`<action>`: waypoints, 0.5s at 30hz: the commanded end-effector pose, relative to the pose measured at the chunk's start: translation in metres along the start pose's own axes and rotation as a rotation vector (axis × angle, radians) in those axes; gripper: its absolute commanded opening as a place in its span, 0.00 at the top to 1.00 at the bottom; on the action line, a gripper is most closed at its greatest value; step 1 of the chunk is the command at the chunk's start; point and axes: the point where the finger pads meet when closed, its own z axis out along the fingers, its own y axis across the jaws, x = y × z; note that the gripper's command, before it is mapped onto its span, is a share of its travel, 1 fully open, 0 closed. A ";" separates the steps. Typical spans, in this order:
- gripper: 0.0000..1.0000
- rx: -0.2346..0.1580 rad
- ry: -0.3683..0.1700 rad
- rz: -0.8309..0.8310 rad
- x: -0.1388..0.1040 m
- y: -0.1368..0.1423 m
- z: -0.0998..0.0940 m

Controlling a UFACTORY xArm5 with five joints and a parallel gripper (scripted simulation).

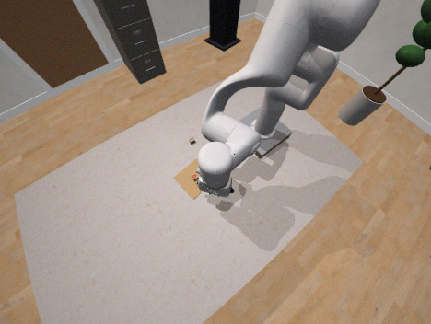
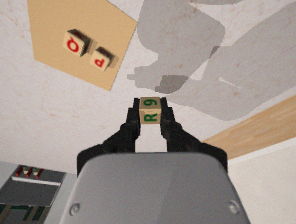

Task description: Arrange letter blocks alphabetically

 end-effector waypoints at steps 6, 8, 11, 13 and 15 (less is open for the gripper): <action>0.79 0.006 -0.002 -0.242 0.014 -0.040 -0.003; 0.79 0.007 -0.002 -0.286 0.018 -0.048 -0.003; 0.79 0.008 -0.001 -0.355 0.023 -0.059 -0.003; 0.79 0.009 0.000 -0.401 0.027 -0.066 -0.004; 0.79 0.010 0.000 -0.446 0.032 -0.074 -0.004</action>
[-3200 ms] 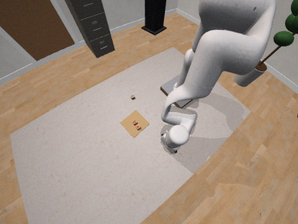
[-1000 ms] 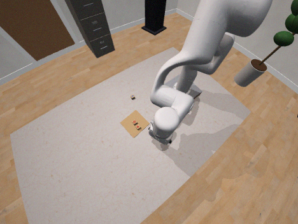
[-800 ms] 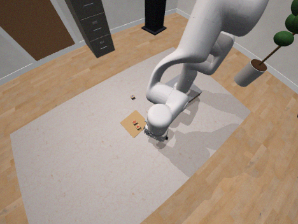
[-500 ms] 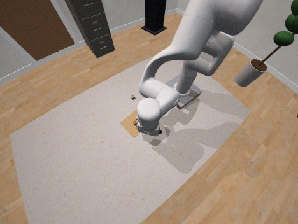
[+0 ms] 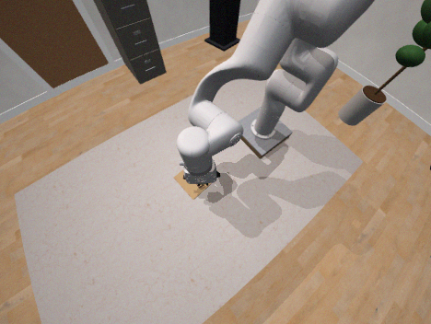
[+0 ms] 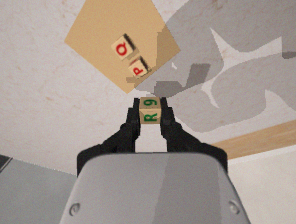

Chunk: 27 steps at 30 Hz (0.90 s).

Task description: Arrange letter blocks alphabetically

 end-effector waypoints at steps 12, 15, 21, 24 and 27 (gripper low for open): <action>0.79 0.008 0.004 -0.376 0.051 -0.044 -0.003; 0.79 0.009 0.005 -0.445 0.062 -0.051 -0.004; 0.79 0.010 0.007 -0.524 0.074 -0.059 -0.005; 0.79 0.010 0.008 -0.559 0.080 -0.062 -0.005; 0.79 0.010 0.008 -0.571 0.082 -0.063 -0.005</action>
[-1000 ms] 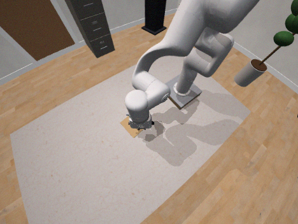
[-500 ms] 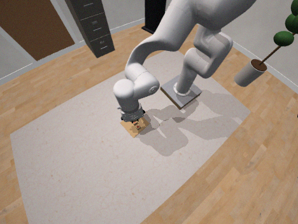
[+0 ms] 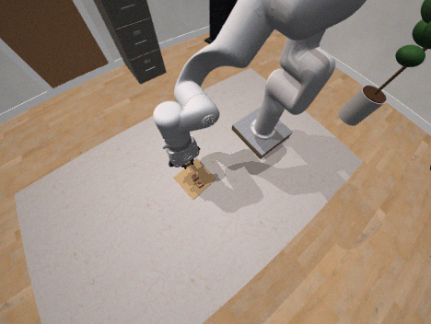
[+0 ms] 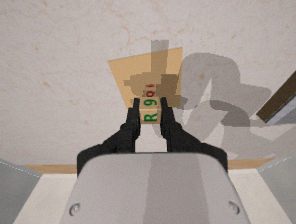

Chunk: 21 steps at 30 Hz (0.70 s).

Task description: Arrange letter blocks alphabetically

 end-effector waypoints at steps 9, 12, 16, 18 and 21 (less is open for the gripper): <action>0.79 0.004 0.001 -0.031 0.005 -0.001 -0.001; 0.79 0.004 0.001 -0.031 0.005 -0.001 -0.001; 0.79 0.004 0.001 -0.031 0.005 -0.001 -0.001; 0.79 0.004 0.001 -0.031 0.005 -0.001 0.001; 0.79 0.003 0.001 -0.032 0.005 -0.001 0.006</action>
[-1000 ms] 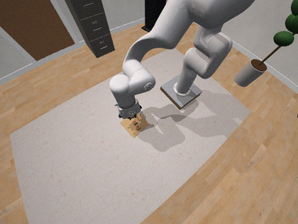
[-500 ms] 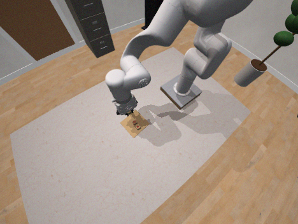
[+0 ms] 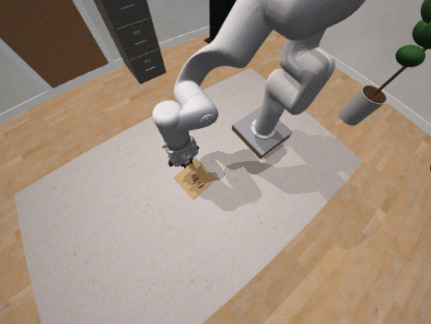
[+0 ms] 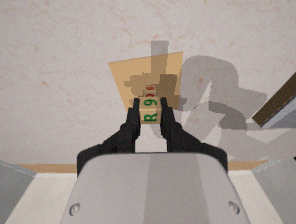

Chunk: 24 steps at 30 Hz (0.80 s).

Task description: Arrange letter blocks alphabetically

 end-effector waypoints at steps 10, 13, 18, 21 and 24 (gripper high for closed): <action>0.79 0.003 0.000 0.000 0.000 -0.001 0.035; 0.79 0.003 0.000 0.000 0.000 -0.001 0.050; 0.79 0.003 0.000 0.000 0.000 -0.001 0.073; 0.79 0.003 0.000 0.000 0.000 -0.002 0.083; 0.79 0.003 0.000 0.000 0.001 -0.002 0.085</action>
